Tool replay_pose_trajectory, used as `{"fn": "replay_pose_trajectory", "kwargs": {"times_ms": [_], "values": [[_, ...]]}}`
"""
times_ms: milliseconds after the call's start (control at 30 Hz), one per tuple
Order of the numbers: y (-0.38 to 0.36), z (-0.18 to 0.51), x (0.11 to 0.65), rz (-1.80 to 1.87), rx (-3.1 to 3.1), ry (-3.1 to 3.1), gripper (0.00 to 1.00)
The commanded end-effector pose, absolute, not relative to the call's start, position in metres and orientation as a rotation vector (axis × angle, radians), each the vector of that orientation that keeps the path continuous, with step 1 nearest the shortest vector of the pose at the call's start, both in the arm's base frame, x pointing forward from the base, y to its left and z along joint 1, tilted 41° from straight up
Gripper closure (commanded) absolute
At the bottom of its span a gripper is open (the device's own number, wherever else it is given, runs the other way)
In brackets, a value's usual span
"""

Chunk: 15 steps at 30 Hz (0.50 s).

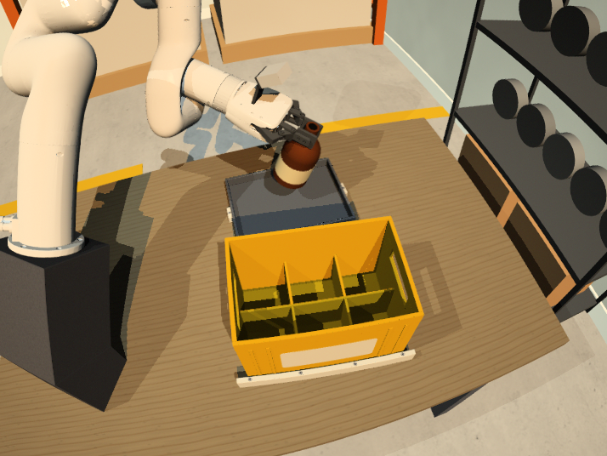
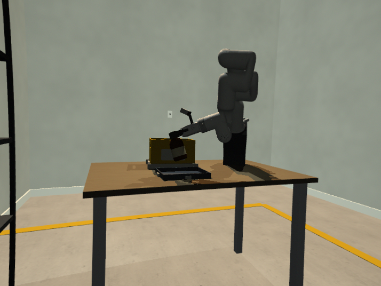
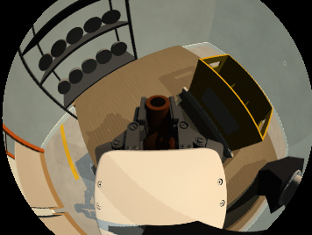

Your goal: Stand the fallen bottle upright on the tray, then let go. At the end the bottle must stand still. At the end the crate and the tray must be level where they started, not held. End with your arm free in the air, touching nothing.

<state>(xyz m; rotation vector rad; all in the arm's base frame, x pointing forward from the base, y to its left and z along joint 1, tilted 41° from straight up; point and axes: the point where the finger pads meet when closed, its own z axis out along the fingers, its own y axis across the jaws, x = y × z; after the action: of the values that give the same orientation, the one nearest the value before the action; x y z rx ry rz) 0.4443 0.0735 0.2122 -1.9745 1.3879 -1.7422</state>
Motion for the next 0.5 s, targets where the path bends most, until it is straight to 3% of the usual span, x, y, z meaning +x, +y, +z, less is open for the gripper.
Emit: {"fn": "replay_pose_trajectory", "kwargs": {"times_ms": [0, 467], "values": [[0.0733, 0.2129, 0.4444, -1.754, -1.967, 1.392, 1.00], [0.0733, 0.2132, 0.4448, -1.839, -1.922, 1.415, 1.00]]}}
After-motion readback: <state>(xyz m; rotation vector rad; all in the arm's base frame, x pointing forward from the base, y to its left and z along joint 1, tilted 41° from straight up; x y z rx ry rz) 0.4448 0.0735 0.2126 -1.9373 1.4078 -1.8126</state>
